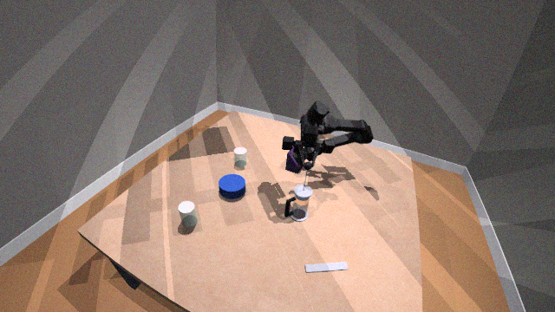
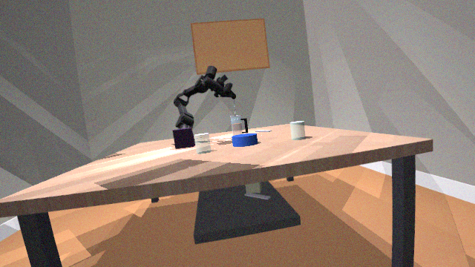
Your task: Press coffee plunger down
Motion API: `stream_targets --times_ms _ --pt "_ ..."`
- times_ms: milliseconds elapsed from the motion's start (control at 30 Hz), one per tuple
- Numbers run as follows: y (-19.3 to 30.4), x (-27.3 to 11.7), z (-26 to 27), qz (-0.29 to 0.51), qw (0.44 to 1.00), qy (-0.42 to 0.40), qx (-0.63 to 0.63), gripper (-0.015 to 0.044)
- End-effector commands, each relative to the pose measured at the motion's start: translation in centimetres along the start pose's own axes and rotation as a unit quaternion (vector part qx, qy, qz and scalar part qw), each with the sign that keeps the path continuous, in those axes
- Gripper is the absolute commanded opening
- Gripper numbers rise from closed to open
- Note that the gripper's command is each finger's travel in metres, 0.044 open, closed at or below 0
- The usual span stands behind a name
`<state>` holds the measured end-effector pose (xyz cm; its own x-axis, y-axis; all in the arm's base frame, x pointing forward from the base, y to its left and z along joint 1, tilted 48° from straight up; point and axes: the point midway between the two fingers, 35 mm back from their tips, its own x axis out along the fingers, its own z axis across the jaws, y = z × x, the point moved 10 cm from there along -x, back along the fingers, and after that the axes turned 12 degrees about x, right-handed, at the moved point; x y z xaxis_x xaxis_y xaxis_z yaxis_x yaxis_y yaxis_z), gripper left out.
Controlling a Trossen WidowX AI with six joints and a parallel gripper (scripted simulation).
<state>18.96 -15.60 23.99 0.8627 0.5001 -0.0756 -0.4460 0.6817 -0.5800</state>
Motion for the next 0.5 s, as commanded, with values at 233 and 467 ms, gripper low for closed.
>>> stream_targets --times_ms 233,467 --pt "1.5 1.2 -0.7 0.005 1.000 0.005 0.002 0.0117" --pt "2.3 1.9 -1.0 0.006 1.000 0.007 0.001 0.0117"
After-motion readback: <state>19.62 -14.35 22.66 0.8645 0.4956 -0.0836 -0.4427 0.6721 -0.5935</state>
